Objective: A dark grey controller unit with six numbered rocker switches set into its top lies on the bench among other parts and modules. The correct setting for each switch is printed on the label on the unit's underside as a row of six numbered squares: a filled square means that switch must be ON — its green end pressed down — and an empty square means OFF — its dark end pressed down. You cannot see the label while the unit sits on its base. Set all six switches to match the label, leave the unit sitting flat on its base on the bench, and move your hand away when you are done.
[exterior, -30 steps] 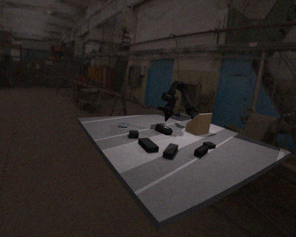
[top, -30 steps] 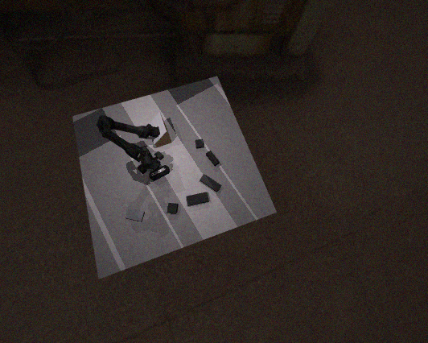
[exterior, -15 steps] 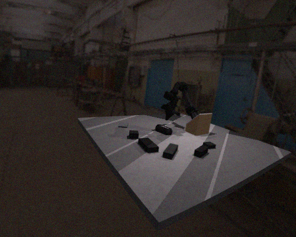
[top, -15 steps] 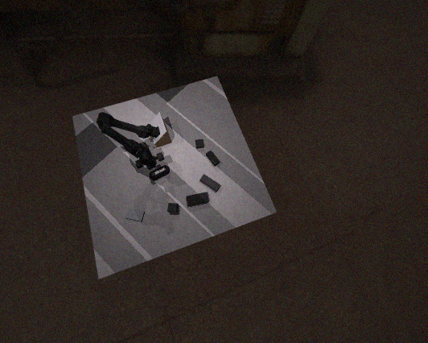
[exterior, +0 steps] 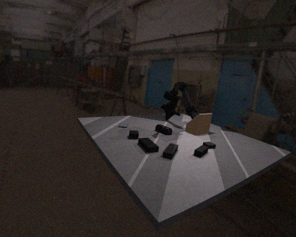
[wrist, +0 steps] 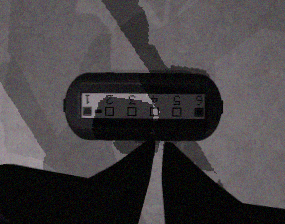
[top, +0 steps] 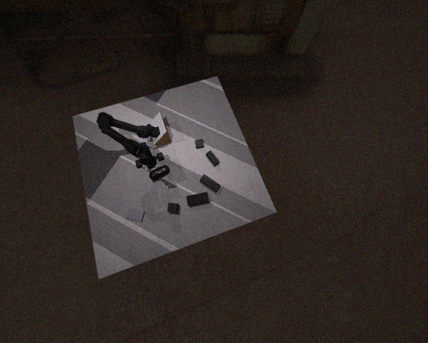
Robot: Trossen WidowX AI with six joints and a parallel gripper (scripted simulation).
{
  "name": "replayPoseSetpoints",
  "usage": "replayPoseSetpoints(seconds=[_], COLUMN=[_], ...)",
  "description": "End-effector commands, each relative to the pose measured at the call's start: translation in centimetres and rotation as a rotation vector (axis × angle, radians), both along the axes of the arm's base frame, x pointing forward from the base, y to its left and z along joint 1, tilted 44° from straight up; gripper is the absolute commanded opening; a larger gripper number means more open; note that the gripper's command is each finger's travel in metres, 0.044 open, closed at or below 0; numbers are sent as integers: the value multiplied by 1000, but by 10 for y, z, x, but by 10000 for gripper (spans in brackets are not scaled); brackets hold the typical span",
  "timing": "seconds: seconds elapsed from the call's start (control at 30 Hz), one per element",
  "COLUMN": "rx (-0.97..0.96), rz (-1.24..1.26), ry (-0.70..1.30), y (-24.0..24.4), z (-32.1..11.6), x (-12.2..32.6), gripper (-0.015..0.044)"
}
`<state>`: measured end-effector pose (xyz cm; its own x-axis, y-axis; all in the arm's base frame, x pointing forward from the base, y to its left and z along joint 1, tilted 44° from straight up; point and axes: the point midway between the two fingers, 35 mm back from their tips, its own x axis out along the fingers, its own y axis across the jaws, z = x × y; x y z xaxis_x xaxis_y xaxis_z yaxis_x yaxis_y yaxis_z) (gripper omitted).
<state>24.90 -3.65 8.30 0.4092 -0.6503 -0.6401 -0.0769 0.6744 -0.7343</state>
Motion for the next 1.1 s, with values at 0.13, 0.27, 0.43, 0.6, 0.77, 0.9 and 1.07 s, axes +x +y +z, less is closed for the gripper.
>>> replayPoseSetpoints(seconds=[0.13,0.27,0.43,0.6,0.77,0.9,1.07], rx=[-121,-196,-271,-330,-372,-387,-387], rz=[169,299,467,654,858,964,964], ry=[258,453,694,933,1163,1274,1274], y=[-6,-10,-18,-25,-32,-35,-35], z=[6,10,13,16,19,21,21], x=[10,18,27,35,43,46,46], gripper=[210,315,440,440,440,440,440])
